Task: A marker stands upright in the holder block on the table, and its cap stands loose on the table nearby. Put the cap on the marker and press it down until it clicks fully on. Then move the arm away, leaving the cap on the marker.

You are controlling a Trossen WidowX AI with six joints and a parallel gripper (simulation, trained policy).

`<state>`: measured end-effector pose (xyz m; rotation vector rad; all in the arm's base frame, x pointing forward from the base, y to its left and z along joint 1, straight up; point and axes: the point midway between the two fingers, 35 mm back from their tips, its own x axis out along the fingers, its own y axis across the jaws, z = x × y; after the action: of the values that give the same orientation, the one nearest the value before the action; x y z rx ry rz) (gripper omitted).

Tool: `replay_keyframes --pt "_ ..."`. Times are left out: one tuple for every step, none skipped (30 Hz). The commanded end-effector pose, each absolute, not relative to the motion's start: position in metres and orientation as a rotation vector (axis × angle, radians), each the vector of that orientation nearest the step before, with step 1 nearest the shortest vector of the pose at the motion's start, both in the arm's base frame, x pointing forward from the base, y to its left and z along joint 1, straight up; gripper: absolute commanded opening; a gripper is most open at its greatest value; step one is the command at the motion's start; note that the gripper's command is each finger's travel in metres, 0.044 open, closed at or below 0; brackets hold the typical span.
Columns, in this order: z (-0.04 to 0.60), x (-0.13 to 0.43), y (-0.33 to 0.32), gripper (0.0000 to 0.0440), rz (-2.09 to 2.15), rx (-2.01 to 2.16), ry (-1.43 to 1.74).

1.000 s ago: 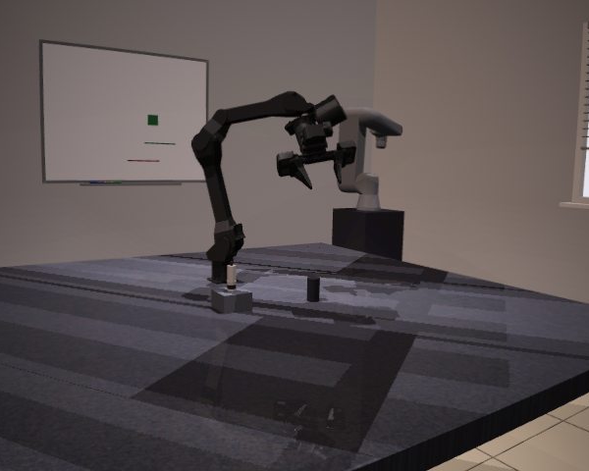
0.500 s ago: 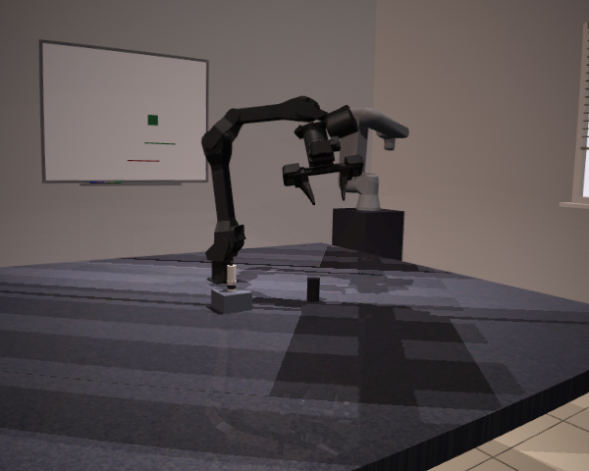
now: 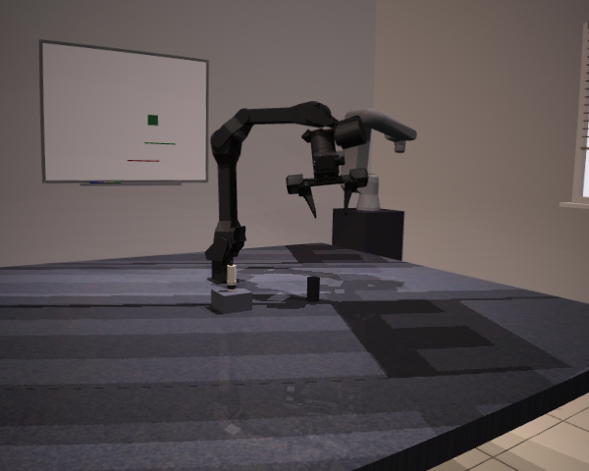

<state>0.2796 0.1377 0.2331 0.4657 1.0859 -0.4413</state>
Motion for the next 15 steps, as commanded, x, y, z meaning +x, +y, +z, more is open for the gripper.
replay_keyframes --pt "0.227 0.281 0.138 0.0323 -0.461 0.480 1.117" --pt "0.225 0.282 0.138 0.0323 -0.466 0.484 1.126" --pt "0.224 0.282 0.138 0.0323 -0.472 0.489 1.136" --pt "0.222 0.283 0.138 0.0323 -0.477 0.493 1.145" --pt "0.220 0.284 0.138 0.0323 -0.483 0.498 1.154" --pt "0.219 0.284 0.137 0.0323 -0.488 0.502 1.163" --pt "0.217 0.285 0.137 0.0322 -0.494 0.507 1.172" --pt "0.215 0.285 0.137 0.0322 -0.499 0.511 1.180" --pt "0.214 0.286 0.137 0.0322 -0.505 0.515 1.189" --pt "0.212 0.286 0.136 0.0322 -0.510 0.520 1.198" --pt "0.211 0.287 0.136 0.0322 -0.516 0.524 1.206" --pt "0.209 0.287 0.136 0.0322 -0.522 0.528 1.215" --pt "0.208 0.288 0.135 0.0322 -0.527 0.533 1.223" --pt "0.206 0.288 0.135 0.0322 -0.533 0.537 1.231" --pt "0.205 0.289 0.134 0.0322 -0.539 0.541 1.240"
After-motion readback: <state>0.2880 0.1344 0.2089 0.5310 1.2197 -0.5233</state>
